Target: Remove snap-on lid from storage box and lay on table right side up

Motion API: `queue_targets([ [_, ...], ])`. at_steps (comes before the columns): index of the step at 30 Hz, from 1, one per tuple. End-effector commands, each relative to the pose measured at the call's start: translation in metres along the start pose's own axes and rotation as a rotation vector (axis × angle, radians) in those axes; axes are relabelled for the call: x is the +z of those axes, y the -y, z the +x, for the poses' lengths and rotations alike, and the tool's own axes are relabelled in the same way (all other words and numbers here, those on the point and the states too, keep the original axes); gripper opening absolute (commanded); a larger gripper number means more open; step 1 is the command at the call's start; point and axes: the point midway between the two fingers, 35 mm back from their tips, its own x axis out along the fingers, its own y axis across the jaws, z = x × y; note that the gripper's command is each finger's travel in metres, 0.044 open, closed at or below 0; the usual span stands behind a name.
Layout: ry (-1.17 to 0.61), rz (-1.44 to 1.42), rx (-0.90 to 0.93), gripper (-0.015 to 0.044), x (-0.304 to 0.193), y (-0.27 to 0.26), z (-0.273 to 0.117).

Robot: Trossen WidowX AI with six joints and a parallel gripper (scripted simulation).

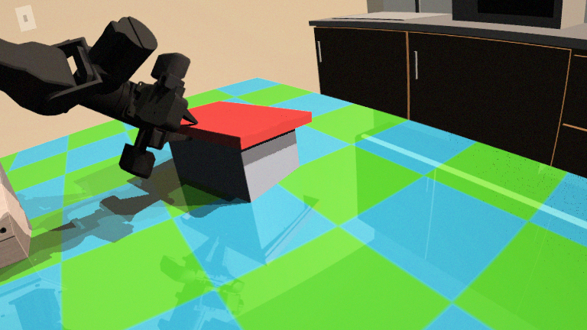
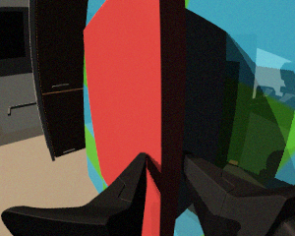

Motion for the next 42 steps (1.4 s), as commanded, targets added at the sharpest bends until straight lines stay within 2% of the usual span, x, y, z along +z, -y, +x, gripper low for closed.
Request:
queue_targets([
  [1,0.001,0.002,0.001,0.0000,0.000,-0.005,-0.003],
  [42,-0.001,0.004,0.002,0.0000,0.000,-0.059,-0.023],
])
